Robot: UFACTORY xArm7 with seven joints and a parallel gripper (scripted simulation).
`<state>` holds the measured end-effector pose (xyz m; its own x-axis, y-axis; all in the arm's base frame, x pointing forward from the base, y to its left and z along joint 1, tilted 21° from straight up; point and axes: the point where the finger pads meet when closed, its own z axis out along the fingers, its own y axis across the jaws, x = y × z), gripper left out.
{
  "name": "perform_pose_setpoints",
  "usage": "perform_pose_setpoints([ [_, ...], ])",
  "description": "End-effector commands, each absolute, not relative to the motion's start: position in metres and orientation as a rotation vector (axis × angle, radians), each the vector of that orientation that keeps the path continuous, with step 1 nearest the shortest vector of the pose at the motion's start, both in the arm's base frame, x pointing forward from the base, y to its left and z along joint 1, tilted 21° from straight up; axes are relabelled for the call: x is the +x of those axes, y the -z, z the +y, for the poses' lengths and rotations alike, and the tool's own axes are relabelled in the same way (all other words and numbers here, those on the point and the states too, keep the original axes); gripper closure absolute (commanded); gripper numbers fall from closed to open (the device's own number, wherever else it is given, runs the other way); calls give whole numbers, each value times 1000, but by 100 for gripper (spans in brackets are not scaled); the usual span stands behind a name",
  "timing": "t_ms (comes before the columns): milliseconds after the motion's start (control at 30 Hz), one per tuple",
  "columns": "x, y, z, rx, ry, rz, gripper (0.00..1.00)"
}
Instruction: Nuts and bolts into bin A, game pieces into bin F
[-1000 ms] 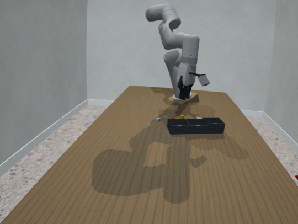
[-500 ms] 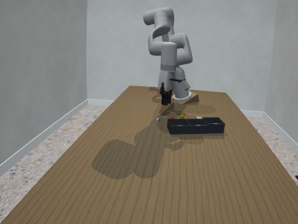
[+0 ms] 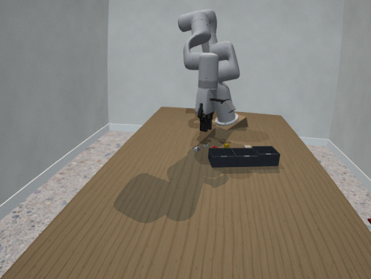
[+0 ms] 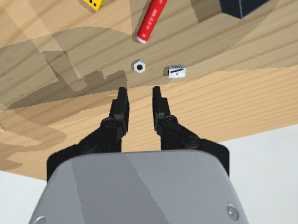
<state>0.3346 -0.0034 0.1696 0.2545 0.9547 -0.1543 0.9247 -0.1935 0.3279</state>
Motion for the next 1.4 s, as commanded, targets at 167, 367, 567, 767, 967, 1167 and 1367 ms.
perform_pose_setpoints([
  [167, 336, -170, 0, 2179, -122, 1720, 70],
  [367, 336, -170, 0, 2179, -122, 1720, 70],
  [567, 336, -170, 1, 2179, -122, 1720, 70],
  [767, 336, -170, 0, 2179, -122, 1720, 70],
  [967, 336, -170, 1, 2179, -122, 1720, 70],
  [1167, 337, -166, 0, 2179, -122, 1720, 70],
  [1367, 342, -151, -4, 2179, -122, 1720, 70],
])
